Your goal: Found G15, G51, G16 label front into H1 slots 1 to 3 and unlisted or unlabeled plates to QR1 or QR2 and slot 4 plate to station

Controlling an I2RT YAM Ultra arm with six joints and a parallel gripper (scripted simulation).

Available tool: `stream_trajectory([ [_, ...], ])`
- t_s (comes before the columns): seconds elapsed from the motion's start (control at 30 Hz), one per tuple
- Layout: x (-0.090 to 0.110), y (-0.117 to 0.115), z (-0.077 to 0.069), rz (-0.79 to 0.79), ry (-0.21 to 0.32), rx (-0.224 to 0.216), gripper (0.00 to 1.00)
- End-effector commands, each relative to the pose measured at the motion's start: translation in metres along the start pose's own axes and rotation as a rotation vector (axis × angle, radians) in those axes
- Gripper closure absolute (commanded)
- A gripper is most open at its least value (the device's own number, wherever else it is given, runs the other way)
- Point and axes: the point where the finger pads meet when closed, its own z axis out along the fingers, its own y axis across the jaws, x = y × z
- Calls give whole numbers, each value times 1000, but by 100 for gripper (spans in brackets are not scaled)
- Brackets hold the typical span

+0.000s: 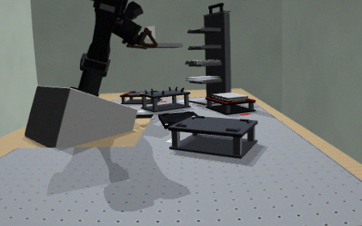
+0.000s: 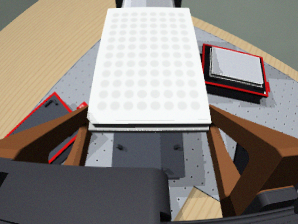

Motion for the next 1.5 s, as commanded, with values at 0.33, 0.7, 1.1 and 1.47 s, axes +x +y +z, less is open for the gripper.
stream_trajectory([
  [0.33, 0, 1, 2, 15, -8, -2, 14],
  [0.7, 4, 1, 4, 15, -8, -2, 14],
  [1.1, 9, 1, 7, 15, -8, -2, 14],
  [1.47, 13, 1, 10, 15, -8, -2, 14],
])
